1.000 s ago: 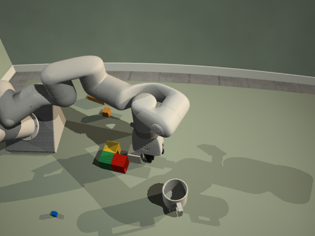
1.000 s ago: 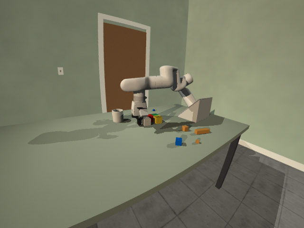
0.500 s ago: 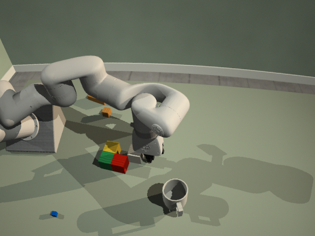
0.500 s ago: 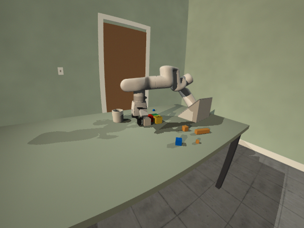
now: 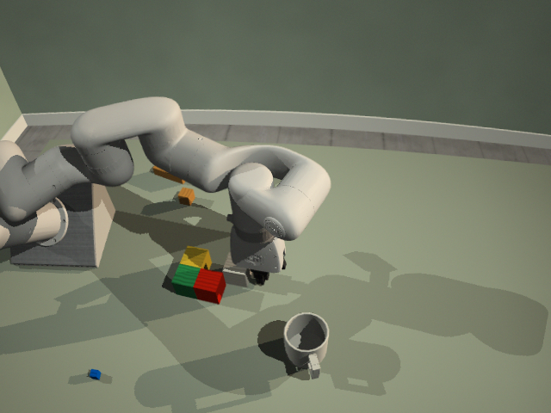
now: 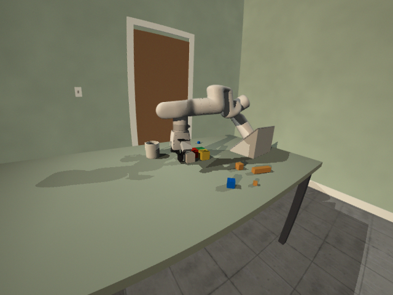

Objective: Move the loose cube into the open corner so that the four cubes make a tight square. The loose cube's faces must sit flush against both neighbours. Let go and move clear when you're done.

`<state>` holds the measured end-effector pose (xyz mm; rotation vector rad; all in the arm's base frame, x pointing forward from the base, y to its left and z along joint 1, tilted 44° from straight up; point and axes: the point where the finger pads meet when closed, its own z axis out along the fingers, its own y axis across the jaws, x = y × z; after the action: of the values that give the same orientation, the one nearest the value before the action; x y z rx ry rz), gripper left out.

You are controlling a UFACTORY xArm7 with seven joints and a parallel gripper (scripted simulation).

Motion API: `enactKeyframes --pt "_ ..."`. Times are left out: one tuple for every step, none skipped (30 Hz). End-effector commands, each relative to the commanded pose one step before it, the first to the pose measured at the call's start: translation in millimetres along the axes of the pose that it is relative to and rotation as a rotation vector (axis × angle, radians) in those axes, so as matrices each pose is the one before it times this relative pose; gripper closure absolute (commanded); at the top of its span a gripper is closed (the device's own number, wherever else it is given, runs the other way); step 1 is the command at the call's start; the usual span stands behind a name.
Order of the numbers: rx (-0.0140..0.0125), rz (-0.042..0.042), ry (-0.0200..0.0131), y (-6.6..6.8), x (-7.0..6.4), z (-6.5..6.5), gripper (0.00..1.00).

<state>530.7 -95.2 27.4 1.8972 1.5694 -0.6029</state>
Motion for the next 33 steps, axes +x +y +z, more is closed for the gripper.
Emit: enactKeyframes --pt "-0.00368 -0.0003 0.00044 -0.47 0.19 -2.02 1.0" --pt "-0.00001 0.0 -0.00001 -0.46 0.0 0.0 1.0" --pt "0.0 0.0 0.00001 -0.47 0.02 0.0 1.0" --pt "0.0 0.0 0.00001 -0.46 0.02 0.0 1.0" --pt "0.0 0.0 0.0 -0.45 0.01 0.0 1.0" --pt "0.0 0.0 0.0 -0.43 0.01 0.0 1.0" --pt "0.0 0.0 0.0 -0.4 0.01 0.0 1.0" --pt "0.0 0.0 0.0 -0.36 0.01 0.0 1.0" --pt "0.0 0.0 0.0 0.0 0.0 0.0 1.0" --pt "0.0 0.0 0.0 0.0 0.0 0.0 1.0" --pt "0.0 0.0 0.0 -0.32 0.0 0.0 1.0" --pt "0.0 0.0 0.0 -0.27 0.0 0.0 1.0" --pt "0.0 0.0 0.0 -0.22 0.0 0.0 1.0" --pt "0.0 0.0 0.0 -0.17 0.0 0.0 1.0" --pt "0.0 0.0 0.0 -0.13 0.0 0.0 1.0" --pt "0.0 0.0 0.0 -0.08 0.0 0.0 1.0" --pt "0.0 0.0 0.0 -0.05 0.0 0.0 1.0" --pt "0.0 0.0 0.0 -0.02 0.0 0.0 1.0" --pt "0.0 0.0 0.0 0.0 0.0 0.0 1.0" --pt "0.0 0.0 0.0 0.0 0.0 0.0 1.0" --pt "0.0 0.0 0.0 0.0 0.0 0.0 1.0" --pt "0.0 0.0 0.0 0.0 0.0 0.0 1.0" --pt "0.0 0.0 0.0 0.0 0.0 0.0 1.0" --pt "0.0 0.0 0.0 0.0 0.0 0.0 1.0" --pt "0.0 0.0 0.0 0.0 0.0 0.0 1.0" --pt "0.0 0.0 0.0 0.0 0.0 0.0 1.0" --pt "0.0 0.0 0.0 0.0 0.0 0.0 1.0" --pt "0.0 0.0 0.0 0.0 0.0 0.0 1.0" --pt "0.0 0.0 0.0 0.0 0.0 0.0 1.0" --pt "0.0 0.0 0.0 0.0 0.0 0.0 1.0" --pt "0.0 0.0 0.0 0.0 0.0 0.0 1.0" --pt "0.0 0.0 0.0 0.0 0.0 0.0 1.0" --pt "0.0 0.0 0.0 0.0 0.0 0.0 1.0"
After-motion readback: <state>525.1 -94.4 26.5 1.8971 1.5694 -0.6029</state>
